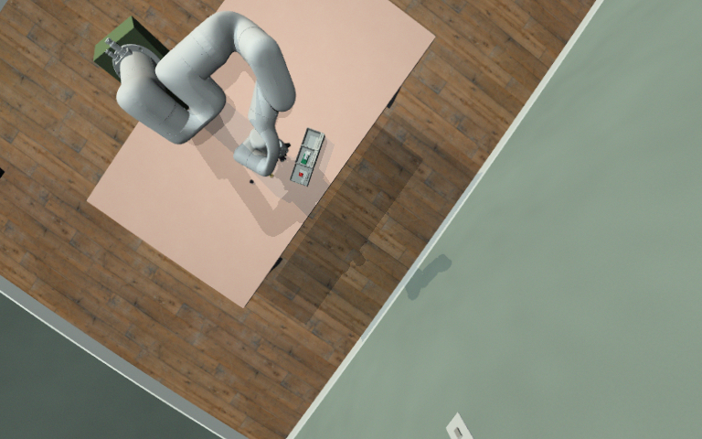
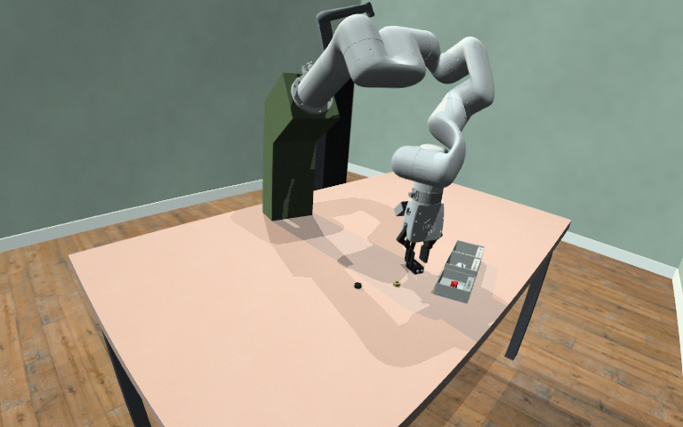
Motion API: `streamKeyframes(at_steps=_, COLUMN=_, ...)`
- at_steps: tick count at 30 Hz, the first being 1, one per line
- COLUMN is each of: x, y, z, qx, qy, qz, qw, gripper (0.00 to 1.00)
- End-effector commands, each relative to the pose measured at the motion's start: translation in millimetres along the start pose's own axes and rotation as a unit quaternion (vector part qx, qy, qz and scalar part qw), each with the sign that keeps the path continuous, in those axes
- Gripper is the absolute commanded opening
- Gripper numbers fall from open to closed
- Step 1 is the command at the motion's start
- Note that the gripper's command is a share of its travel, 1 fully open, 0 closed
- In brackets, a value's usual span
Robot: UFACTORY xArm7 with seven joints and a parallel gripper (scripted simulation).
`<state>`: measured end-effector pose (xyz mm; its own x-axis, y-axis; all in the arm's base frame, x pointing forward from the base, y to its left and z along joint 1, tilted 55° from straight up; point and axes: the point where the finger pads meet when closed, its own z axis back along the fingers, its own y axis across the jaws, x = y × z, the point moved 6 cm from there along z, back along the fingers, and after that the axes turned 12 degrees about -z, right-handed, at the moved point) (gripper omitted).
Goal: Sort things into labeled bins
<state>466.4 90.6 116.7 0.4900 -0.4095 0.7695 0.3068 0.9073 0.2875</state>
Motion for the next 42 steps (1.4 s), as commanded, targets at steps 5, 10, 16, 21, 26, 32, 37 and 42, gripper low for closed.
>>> streamKeyframes(at_steps=5, x=1, y=1, z=-8, qx=0.001, qy=-0.001, qz=0.0, qw=1.0, gripper=0.42)
streamKeyframes(at_steps=10, x=1, y=1, z=-15, qx=0.001, qy=-0.001, qz=0.0, qw=1.0, gripper=0.42)
streamKeyframes(at_steps=16, x=1, y=1, z=-20, qx=0.001, qy=-0.001, qz=0.0, qw=1.0, gripper=0.42)
streamKeyframes(at_steps=21, x=1, y=1, z=-20, qx=0.001, qy=-0.001, qz=0.0, qw=1.0, gripper=0.42)
streamKeyframes(at_steps=26, x=1, y=1, z=-20, qx=0.001, qy=-0.001, qz=0.0, qw=1.0, gripper=0.42)
streamKeyframes(at_steps=32, x=1, y=1, z=-20, qx=0.001, qy=-0.001, qz=0.0, qw=1.0, gripper=0.0)
streamKeyframes(at_steps=37, x=1, y=1, z=-20, qx=0.001, qy=-0.001, qz=0.0, qw=1.0, gripper=0.0)
streamKeyframes(at_steps=42, x=1, y=1, z=-20, qx=0.001, qy=-0.001, qz=0.0, qw=1.0, gripper=0.0)
